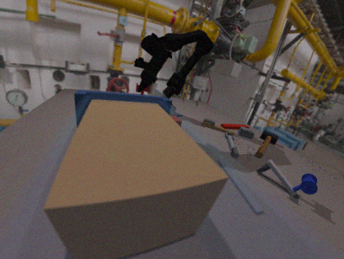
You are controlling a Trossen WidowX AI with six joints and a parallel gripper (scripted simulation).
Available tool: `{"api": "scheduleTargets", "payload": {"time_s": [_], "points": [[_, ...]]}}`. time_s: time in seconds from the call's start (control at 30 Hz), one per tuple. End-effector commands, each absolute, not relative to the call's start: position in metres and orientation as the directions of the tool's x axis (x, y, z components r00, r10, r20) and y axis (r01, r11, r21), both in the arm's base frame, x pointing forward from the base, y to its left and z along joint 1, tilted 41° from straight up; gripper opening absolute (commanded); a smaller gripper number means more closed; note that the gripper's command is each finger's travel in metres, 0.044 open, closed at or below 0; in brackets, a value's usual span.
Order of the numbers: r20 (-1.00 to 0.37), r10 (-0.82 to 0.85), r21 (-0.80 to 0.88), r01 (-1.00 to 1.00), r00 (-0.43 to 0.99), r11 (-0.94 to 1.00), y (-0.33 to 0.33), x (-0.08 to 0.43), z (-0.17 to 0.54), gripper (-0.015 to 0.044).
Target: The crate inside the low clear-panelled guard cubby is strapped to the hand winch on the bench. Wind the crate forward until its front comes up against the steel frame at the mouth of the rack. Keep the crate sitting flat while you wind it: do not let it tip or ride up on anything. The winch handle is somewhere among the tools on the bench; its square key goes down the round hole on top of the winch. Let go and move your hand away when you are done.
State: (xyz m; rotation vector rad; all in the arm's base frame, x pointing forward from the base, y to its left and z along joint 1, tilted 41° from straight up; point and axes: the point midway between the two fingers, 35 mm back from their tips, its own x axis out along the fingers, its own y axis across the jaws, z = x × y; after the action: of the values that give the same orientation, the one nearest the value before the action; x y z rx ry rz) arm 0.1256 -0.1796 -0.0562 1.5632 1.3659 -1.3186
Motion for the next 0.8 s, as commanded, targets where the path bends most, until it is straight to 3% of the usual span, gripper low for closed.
{"api": "scheduleTargets", "payload": {"time_s": [0.0, 0.77], "points": [[-0.956, 0.281, -0.155, 0.962, -0.089, -0.225, -0.182, 0.113, -0.061, 0.0000], [-0.956, 0.280, -0.156, 0.962, -0.090, -0.226, -0.193, 0.095, -0.071, 0.0000]]}}
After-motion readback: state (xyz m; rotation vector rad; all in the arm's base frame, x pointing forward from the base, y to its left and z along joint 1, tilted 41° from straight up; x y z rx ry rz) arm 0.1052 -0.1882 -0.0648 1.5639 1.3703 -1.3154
